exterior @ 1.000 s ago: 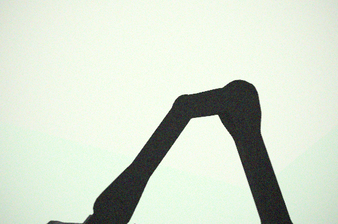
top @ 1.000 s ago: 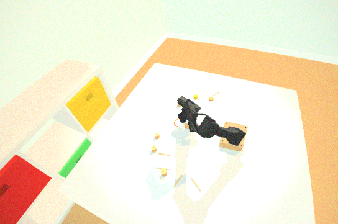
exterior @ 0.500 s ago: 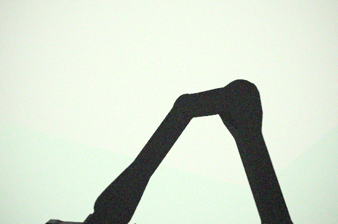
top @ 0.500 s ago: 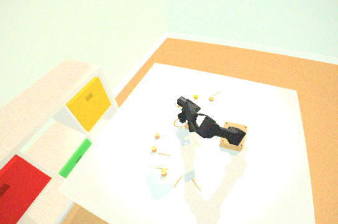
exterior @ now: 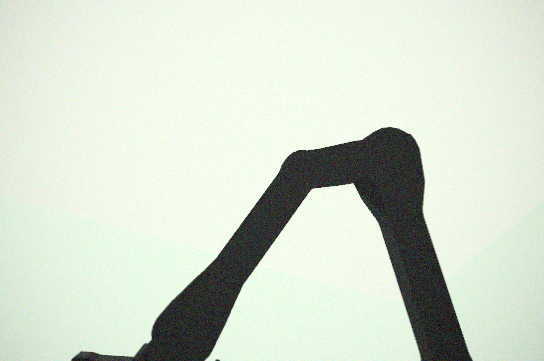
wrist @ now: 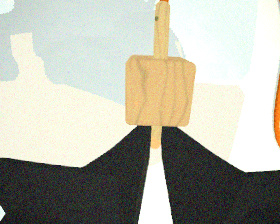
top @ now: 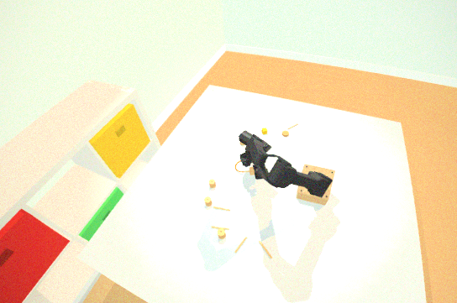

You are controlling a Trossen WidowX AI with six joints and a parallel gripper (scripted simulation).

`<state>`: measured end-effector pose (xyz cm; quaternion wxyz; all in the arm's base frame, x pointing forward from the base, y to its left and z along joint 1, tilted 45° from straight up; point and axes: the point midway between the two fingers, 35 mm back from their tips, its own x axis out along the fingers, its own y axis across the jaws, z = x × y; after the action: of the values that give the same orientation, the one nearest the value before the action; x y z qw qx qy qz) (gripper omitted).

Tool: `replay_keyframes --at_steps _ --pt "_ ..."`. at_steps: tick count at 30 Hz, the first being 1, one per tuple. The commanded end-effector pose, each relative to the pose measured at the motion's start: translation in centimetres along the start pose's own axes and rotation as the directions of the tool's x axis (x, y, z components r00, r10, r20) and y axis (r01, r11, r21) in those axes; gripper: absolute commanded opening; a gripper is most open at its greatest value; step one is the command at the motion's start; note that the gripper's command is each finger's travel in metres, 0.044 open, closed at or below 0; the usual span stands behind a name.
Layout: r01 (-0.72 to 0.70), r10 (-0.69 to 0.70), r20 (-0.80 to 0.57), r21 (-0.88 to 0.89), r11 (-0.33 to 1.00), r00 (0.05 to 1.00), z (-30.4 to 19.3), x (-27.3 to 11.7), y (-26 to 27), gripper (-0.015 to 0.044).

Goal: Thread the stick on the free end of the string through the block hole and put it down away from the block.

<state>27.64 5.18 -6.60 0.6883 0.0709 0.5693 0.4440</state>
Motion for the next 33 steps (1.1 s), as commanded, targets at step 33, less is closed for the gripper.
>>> replay_keyframes --at_steps 33 --pt "0.008 -0.008 0.000 0.005 1.000 1.000 -2.8 0.1 0.2 0.0000"
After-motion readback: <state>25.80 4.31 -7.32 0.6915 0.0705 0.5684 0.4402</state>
